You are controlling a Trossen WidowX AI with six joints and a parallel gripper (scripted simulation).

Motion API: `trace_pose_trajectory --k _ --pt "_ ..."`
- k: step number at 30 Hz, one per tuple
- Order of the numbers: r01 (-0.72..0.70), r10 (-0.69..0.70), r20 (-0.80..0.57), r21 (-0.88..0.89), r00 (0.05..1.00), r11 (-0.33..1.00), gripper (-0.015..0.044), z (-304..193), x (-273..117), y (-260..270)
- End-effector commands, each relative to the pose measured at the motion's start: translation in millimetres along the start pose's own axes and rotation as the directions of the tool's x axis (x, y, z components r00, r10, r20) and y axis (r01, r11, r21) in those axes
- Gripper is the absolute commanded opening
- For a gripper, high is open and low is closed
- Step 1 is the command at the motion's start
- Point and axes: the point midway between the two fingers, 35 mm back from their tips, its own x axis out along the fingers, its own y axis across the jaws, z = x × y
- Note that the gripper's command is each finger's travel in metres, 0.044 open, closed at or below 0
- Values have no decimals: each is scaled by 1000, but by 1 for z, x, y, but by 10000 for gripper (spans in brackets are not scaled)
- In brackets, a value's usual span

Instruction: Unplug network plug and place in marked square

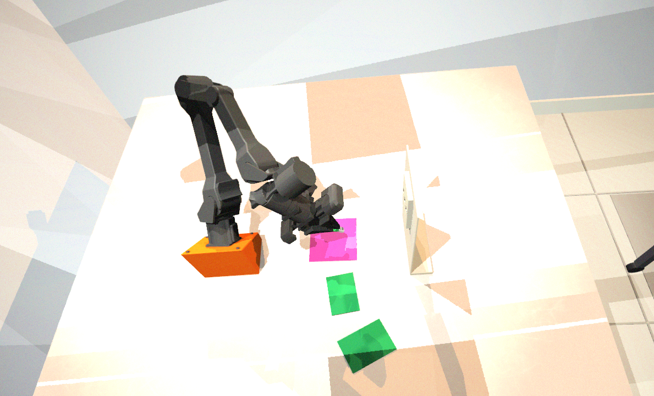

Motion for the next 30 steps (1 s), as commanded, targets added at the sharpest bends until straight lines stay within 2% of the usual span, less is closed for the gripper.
trace_pose_trajectory --k 1,6,30 --pt "-43 44 67 -15 997 999 0 8 0 7" --pt "-80 82 132 -22 988 997 0 17 -2 15" --pt "-86 88 127 -25 988 996 0 15 16 27"
